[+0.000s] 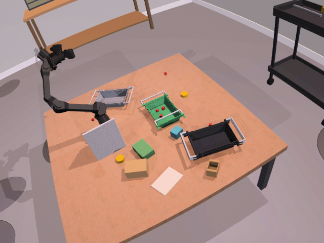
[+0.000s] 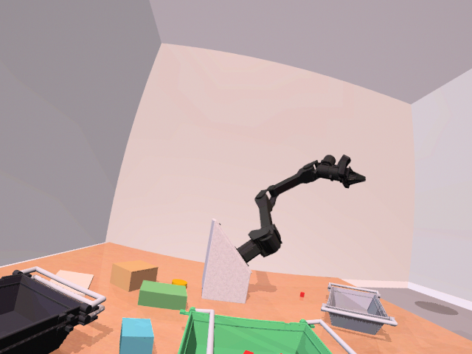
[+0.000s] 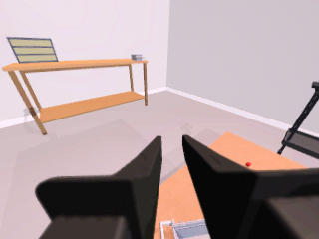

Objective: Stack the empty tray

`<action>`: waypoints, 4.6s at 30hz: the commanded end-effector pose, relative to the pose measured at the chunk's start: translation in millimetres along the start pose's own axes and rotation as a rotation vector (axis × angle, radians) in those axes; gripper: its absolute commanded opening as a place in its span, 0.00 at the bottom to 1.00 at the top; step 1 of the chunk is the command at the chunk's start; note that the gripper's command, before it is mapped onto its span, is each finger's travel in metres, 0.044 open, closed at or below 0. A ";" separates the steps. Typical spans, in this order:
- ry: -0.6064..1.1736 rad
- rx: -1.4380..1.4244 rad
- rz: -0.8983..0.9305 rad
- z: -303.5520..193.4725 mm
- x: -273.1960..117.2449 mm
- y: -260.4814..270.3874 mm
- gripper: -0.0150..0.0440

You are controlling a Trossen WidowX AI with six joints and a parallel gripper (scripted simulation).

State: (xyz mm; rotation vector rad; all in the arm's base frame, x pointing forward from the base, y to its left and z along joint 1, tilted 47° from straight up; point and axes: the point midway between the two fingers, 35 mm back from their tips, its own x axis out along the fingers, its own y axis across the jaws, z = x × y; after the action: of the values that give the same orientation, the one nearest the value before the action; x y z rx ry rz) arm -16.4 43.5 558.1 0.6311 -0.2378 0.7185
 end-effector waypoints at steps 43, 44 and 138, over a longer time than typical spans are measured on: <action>1.332 0.753 -0.567 -372.0 123.2 -469.8 0.41; 1.332 0.753 -0.567 -373.5 123.6 -469.9 0.41; 1.332 0.755 -0.574 -387.2 70.8 -516.8 0.41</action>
State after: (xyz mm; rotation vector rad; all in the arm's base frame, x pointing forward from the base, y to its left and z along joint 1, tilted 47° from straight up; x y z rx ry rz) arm 382.5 19.8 46.0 0.7440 1.4478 0.5184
